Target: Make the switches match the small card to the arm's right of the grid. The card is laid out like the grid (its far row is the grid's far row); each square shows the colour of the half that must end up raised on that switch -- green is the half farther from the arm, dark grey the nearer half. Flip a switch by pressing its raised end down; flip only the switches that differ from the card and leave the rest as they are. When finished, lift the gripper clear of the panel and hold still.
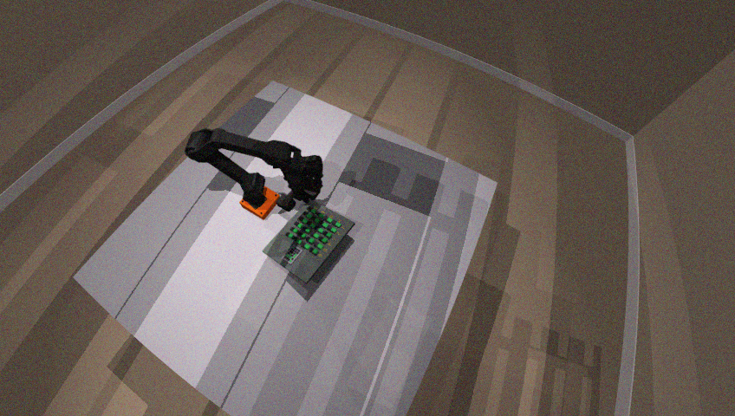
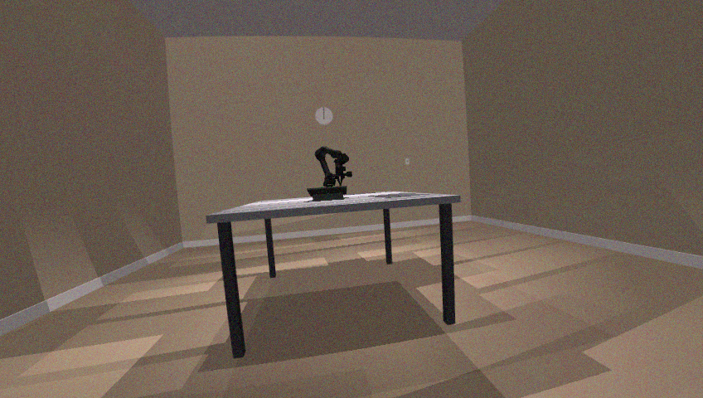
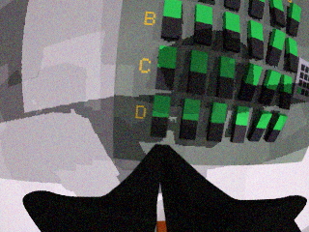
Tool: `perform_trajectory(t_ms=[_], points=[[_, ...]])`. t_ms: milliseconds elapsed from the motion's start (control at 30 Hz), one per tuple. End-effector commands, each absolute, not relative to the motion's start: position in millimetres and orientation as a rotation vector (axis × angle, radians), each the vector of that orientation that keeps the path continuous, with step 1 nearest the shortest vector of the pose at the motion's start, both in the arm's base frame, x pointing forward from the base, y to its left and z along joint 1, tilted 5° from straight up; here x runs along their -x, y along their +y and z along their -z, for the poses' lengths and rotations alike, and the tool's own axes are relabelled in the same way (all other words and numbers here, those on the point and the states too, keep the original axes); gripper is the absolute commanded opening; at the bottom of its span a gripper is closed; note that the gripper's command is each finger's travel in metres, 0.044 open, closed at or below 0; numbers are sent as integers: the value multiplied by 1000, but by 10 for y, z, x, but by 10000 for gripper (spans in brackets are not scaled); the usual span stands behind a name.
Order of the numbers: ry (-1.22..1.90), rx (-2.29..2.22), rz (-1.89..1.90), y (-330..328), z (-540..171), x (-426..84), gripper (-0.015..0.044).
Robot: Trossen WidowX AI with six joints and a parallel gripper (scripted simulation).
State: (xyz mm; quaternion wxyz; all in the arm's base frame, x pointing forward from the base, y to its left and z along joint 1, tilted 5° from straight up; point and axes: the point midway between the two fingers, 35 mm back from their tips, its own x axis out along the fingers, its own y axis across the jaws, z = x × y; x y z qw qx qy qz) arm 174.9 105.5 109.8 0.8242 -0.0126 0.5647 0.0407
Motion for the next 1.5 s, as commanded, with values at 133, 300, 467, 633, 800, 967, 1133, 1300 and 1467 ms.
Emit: perform_trajectory(t_ms=[133, 300, 467, 633, 800, 967, 1133, 1300, 1467], points=[[1196, 29, -79, 1057, -993, -1767, 0], [1196, 30, -79, 1059, -946, -1784, 0], [1196, 30, -78, 1060, -896, -1800, 0], [1196, 30, -78, 1063, -851, -1818, 0], [1195, 30, -78, 1067, -776, -1846, 0], [1195, 30, -78, 1067, -766, -1849, 0], [1195, 30, -78, 1067, -766, -1849, 0], [1195, 30, -78, 1067, -766, -1849, 0], [1195, 30, -78, 1067, -766, -1849, 0]])
